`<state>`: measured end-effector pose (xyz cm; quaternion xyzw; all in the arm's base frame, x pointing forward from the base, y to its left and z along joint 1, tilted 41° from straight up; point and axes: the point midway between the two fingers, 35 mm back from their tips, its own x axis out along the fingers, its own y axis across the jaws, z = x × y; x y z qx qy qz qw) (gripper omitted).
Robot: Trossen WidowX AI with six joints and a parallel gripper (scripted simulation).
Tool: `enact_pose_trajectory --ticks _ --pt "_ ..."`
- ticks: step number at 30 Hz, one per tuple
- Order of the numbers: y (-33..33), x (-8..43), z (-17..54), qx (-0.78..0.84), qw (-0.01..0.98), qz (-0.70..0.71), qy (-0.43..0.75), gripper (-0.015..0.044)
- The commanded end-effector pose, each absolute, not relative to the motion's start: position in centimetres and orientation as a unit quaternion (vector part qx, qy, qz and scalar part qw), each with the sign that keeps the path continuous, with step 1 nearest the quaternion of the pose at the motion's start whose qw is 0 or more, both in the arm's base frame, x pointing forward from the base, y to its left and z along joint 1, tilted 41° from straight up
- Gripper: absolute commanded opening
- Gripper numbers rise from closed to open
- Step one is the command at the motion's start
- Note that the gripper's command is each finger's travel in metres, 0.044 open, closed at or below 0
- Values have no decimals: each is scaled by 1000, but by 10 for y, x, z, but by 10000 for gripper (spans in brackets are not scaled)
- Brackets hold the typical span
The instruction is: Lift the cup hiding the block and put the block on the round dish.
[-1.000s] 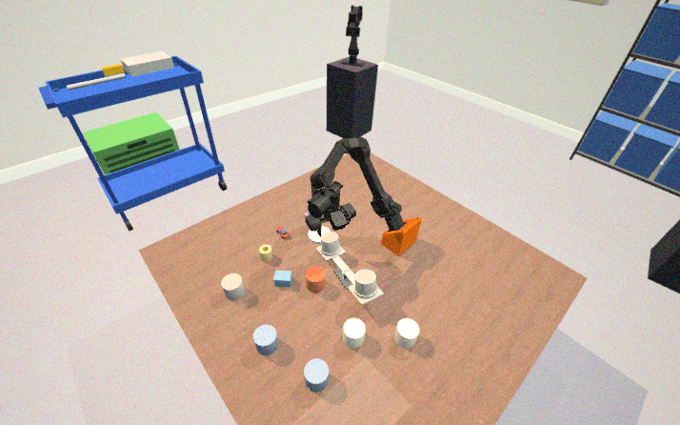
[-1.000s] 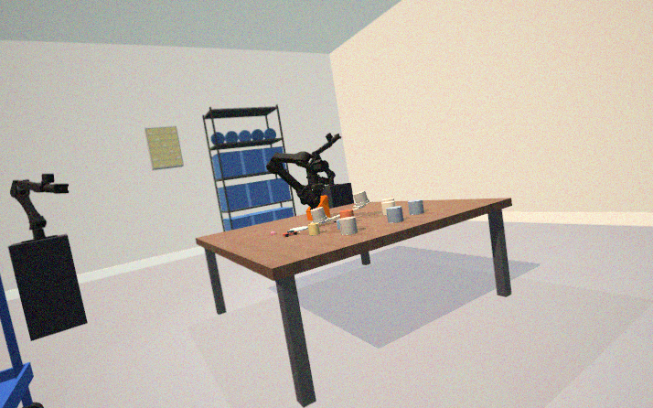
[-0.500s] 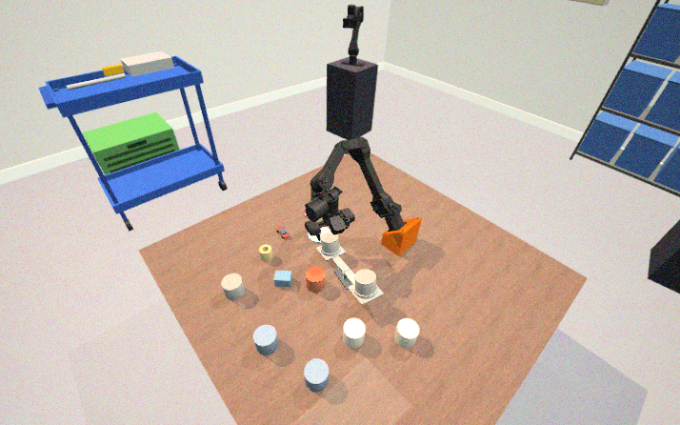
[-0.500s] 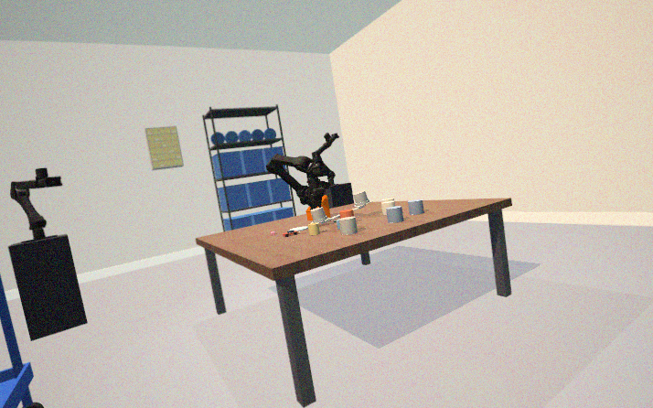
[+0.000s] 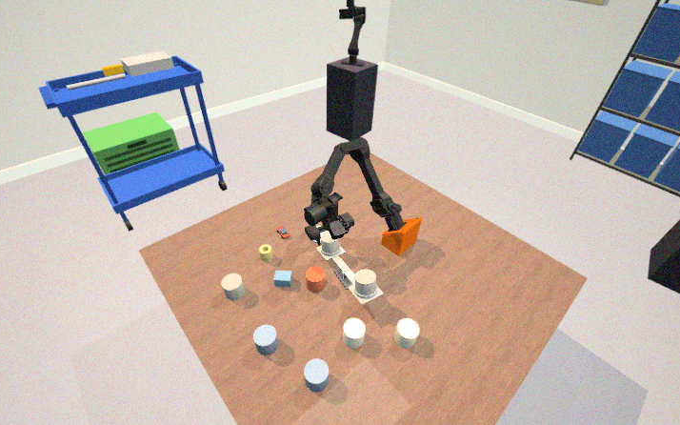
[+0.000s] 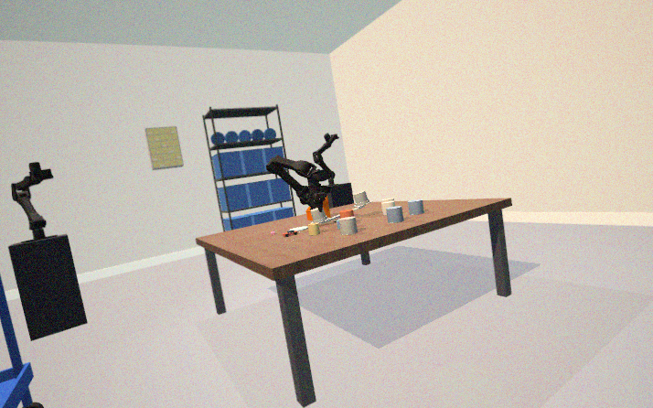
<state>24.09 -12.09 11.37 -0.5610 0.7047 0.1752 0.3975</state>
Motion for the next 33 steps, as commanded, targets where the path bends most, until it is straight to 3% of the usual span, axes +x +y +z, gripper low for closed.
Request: enact_pose_trajectory --ticks 1,16,19,27,33 --pt "-125 239 108 -561 395 176 706 440" --pt "-140 236 93 -561 394 175 707 440" --pt "-140 236 93 -561 394 175 707 361" --pt "-140 236 93 -561 394 175 707 308" --pt "-138 237 95 -561 394 176 706 150"
